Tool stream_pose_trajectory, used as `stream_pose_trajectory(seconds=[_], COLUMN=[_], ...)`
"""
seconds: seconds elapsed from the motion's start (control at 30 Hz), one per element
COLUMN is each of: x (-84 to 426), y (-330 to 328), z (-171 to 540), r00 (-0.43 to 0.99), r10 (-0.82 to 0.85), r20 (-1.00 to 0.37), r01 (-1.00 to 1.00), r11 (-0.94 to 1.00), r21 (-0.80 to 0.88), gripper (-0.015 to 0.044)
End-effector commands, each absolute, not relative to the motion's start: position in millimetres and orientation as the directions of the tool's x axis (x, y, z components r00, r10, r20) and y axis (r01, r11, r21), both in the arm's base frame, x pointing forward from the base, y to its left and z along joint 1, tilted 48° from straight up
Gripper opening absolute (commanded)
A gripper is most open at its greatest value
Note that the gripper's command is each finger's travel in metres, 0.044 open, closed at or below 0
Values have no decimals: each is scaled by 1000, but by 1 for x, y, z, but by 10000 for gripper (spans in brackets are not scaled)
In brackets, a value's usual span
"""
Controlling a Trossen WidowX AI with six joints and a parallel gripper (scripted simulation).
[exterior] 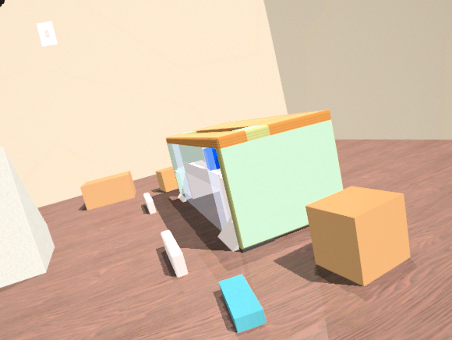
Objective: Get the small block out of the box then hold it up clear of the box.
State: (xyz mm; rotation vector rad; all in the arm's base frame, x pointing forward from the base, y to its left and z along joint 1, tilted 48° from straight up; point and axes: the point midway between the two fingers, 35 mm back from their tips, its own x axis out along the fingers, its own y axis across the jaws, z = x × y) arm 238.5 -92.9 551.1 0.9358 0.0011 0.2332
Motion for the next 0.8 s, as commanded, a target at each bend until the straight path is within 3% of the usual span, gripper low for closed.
stream_pose_trajectory(seconds=[0.0, 0.4, 0.77], x=[288, 363, 391], y=[-114, -110, -63], z=[503, 379, 254], r00=[980, 912, 695], r10=[200, 287, 416], r20=[9, -292, -586], r01=[-148, -157, -446], r11=[693, 904, 889], r21=[705, 398, 103], gripper=[400, 400, 400])
